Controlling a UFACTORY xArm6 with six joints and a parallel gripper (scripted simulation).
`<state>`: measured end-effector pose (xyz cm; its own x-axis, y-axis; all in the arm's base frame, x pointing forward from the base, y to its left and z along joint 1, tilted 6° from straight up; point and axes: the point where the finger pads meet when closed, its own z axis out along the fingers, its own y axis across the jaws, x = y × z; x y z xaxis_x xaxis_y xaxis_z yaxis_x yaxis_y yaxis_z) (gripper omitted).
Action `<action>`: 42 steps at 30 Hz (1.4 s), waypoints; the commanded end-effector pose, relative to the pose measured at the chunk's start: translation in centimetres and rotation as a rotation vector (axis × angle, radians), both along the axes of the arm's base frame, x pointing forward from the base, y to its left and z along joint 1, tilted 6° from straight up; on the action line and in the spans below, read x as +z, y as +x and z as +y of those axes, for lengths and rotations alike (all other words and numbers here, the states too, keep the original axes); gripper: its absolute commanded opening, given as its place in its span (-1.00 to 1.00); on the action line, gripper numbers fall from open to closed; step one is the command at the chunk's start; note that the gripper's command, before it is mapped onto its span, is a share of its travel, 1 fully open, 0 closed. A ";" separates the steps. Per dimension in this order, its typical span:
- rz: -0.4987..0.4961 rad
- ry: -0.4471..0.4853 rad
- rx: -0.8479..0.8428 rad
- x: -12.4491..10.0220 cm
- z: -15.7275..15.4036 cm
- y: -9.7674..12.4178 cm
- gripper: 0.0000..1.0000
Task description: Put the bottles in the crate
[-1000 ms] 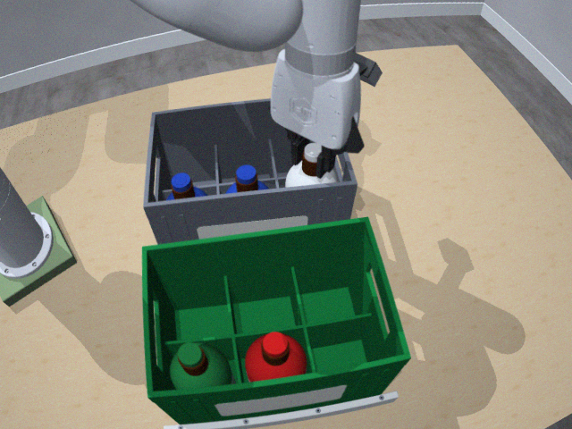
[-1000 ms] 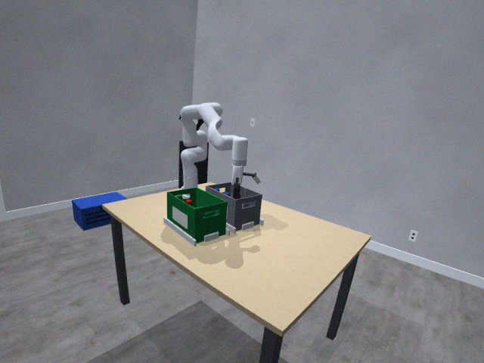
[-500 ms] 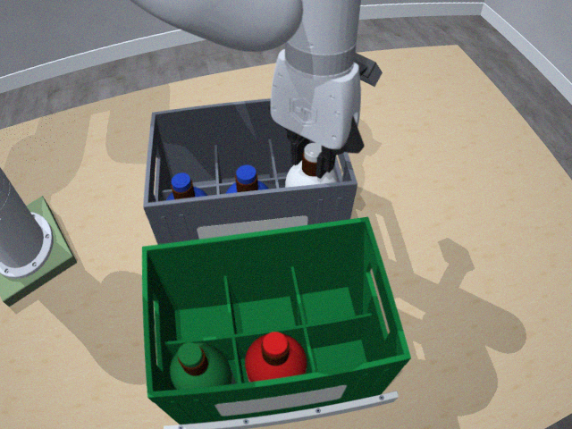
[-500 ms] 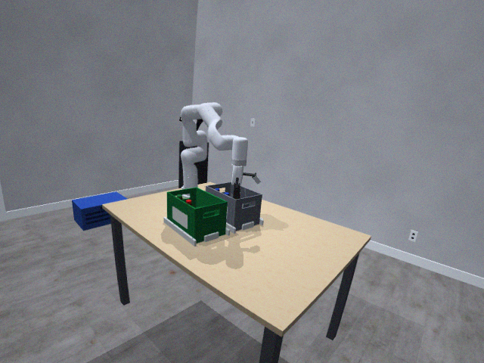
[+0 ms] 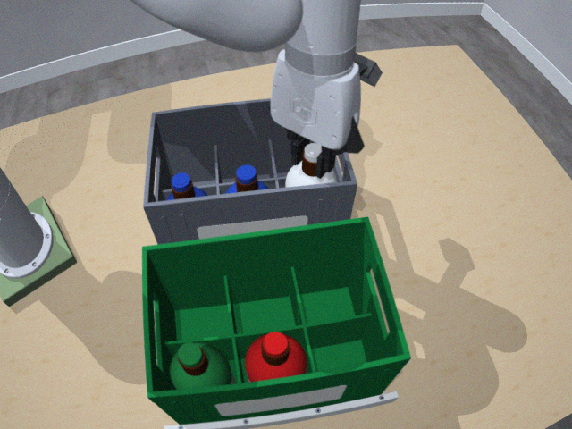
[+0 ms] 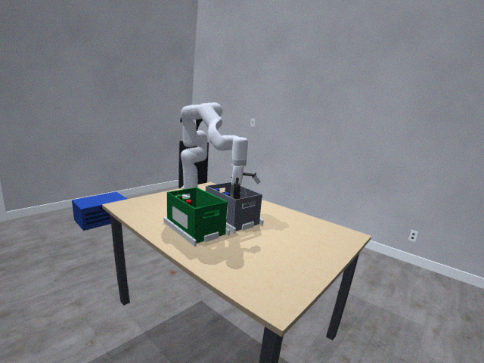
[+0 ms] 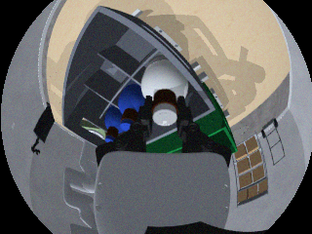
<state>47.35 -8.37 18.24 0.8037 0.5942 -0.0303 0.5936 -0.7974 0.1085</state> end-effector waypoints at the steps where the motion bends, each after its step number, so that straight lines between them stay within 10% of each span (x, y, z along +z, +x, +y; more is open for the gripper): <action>1: -0.005 -0.001 0.000 0.1 0.0 0.1 -1.00; 42: -0.005 -0.001 0.000 -1.7 -0.2 0.2 -1.00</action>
<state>47.42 -8.55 16.49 0.8037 0.5942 -0.0304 0.5936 -0.7974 0.1084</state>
